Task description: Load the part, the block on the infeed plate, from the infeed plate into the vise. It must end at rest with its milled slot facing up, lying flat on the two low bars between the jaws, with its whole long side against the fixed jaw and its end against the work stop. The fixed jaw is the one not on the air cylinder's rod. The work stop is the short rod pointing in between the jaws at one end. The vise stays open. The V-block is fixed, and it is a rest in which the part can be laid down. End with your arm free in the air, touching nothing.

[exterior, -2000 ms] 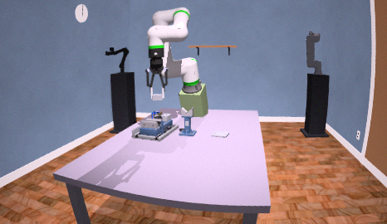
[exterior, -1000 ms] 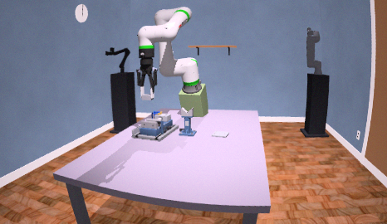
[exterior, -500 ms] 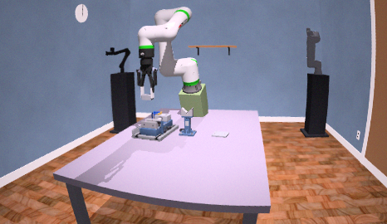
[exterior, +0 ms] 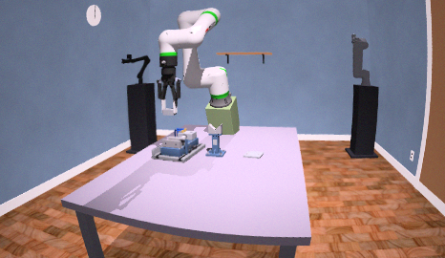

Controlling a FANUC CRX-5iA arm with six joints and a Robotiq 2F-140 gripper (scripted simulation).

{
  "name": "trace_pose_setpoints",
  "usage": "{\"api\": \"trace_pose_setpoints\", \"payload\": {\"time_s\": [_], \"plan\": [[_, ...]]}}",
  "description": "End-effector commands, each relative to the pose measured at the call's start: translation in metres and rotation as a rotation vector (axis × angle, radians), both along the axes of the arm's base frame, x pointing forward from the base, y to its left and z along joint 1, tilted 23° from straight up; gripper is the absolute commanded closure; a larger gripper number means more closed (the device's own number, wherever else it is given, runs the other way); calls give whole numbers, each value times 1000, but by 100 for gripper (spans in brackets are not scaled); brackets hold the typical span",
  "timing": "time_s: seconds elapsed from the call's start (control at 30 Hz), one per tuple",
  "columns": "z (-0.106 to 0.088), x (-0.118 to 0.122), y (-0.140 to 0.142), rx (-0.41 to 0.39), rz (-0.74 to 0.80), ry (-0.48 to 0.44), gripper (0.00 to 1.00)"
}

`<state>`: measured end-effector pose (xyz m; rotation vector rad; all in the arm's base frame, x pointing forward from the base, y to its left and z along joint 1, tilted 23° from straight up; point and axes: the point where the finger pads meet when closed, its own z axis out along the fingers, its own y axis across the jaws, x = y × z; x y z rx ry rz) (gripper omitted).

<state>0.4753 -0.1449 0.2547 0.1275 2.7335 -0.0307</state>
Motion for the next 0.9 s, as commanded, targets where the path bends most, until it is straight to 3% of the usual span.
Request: {"api": "trace_pose_setpoints", "payload": {"time_s": [0.0,0.87], "plan": [[0,0,0,0,0,0,100],[-6,3,0,0,-1,0,100]]}}
